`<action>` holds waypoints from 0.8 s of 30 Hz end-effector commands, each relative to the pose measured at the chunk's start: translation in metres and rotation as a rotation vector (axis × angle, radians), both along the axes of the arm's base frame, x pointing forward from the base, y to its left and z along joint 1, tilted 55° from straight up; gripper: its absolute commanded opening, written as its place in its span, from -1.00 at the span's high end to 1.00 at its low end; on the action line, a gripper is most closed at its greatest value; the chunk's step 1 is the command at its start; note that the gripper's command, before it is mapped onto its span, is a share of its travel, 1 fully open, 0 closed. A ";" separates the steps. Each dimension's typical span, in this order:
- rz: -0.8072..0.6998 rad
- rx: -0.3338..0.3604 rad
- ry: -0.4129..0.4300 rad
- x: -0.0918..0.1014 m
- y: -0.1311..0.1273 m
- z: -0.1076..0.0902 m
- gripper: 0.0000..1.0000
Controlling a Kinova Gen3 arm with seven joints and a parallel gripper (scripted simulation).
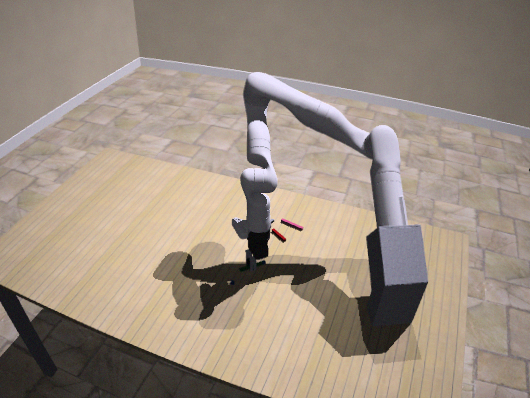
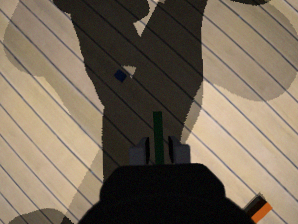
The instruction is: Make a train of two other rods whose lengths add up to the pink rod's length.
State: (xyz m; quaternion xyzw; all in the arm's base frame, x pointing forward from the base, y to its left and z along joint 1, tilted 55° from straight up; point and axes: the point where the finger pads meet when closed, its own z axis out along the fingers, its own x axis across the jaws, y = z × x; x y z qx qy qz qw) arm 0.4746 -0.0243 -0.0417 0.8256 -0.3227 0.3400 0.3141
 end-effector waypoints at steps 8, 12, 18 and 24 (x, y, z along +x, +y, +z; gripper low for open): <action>0.002 0.001 -0.001 -0.004 0.009 0.006 -0.07; 0.002 0.001 -0.001 -0.010 0.022 0.016 -0.07; 0.002 0.001 -0.001 -0.022 0.046 0.035 -0.07; 0.002 0.001 -0.001 -0.028 0.059 0.045 -0.07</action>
